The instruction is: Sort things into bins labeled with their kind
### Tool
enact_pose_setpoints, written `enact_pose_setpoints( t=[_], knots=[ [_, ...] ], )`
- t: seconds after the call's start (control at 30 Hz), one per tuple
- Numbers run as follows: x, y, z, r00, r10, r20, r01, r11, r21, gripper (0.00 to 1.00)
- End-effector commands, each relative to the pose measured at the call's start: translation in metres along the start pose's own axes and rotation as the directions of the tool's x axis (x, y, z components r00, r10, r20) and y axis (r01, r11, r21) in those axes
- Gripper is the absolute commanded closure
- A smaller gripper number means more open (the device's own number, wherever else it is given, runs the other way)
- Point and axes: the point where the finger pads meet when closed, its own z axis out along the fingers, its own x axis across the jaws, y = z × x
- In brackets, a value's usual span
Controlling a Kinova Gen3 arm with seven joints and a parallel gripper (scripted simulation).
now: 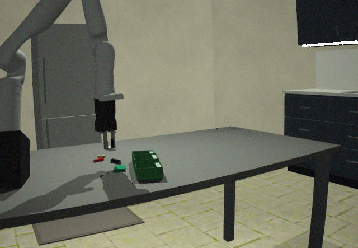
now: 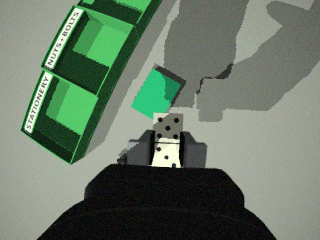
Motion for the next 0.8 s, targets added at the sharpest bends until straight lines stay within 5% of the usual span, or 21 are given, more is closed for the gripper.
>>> enact_pose_setpoints(
  t=[0.0,0.5,0.77],
  knots=[
    [-0.007,-0.021,0.001,1.0,0.028,0.01,-0.028,1.0,-0.004,0.51],
    [-0.029,-0.091,0.001,1.0,0.028,0.01,-0.028,1.0,-0.004,0.51],
    [-0.044,-0.137,0.001,0.913,0.407,0.008,-0.407,0.913,-0.007,0.51]
  ],
)
